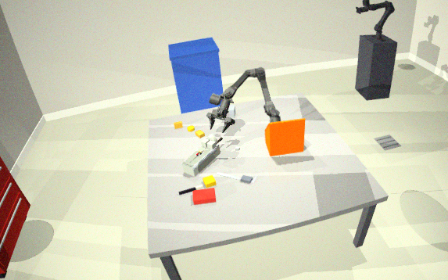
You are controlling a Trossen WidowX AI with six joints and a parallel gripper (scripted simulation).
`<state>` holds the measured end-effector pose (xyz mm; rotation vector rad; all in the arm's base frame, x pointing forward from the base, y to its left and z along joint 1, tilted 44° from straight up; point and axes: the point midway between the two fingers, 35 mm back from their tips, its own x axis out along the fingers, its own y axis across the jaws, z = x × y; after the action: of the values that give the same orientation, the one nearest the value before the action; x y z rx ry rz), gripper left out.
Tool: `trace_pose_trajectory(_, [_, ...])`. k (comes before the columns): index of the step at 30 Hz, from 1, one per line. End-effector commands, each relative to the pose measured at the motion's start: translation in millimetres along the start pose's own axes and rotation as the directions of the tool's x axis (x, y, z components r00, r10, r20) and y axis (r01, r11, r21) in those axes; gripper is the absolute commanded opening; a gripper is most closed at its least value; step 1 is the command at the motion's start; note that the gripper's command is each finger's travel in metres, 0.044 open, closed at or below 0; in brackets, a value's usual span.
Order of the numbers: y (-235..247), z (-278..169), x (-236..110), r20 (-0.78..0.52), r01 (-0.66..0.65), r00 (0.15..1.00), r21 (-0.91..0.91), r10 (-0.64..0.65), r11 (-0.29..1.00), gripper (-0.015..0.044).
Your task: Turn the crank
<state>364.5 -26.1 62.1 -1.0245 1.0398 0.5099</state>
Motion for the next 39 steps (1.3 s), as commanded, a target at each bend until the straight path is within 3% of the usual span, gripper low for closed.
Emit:
trace_pose_trajectory(1, [0,26,-33,0.006,0.013,1.000,0.005,-0.013,1.000,0.0440])
trace_pose_trajectory(5, [1,32,-35,-0.004,0.019,1.000,0.021,-0.019,1.000,0.0440])
trace_pose_trajectory(15, [3,70,6,-0.145,0.186,0.978,0.266,-0.152,0.946,0.0440])
trace_pose_trajectory(28, [27,123,47,-0.248,0.449,0.893,0.520,-0.374,0.727,0.0440])
trace_pose_trajectory(39, [27,85,87,-0.250,0.454,0.891,0.521,-0.379,0.723,0.0440])
